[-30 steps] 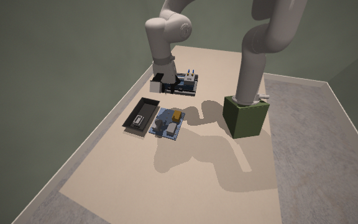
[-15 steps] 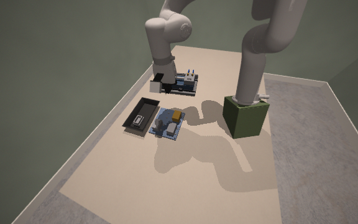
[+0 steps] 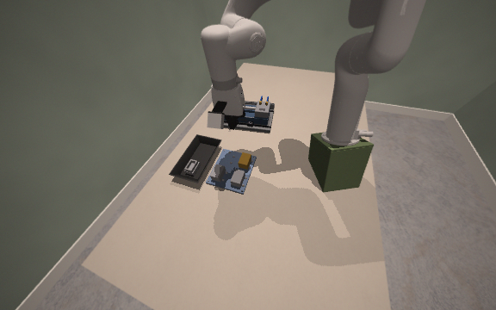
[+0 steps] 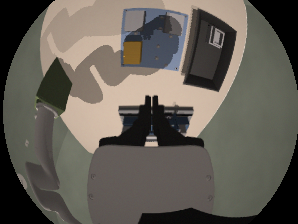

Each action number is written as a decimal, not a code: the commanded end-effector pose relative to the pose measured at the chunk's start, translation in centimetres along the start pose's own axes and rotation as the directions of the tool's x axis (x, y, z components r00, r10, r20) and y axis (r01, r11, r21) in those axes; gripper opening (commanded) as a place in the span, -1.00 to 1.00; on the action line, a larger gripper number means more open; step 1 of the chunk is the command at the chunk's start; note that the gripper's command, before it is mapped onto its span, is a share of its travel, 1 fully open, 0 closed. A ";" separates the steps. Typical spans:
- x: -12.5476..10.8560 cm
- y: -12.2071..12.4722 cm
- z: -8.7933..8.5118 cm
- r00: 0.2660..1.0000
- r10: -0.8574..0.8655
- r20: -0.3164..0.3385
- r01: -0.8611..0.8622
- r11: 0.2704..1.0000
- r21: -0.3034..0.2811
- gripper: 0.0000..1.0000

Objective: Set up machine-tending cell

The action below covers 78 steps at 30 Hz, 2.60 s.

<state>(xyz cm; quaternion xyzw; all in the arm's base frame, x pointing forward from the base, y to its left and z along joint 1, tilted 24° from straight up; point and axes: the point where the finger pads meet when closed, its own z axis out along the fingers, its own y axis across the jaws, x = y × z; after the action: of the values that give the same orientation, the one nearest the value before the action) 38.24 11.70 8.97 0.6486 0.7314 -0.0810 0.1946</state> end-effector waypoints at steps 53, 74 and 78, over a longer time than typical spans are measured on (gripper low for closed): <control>0.0 0.2 6.5 1.000 0.001 -0.001 -0.001 1.000 -0.003 -1.00; 0.0 0.2 6.8 1.000 0.001 -0.002 -0.001 1.000 -0.003 -1.00; 0.0 0.2 6.8 1.000 0.001 -0.002 -0.001 1.000 -0.003 -1.00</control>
<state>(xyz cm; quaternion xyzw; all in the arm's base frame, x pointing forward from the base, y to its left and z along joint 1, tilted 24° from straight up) 39.50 9.17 2.71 0.6486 0.7314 -0.0809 0.1945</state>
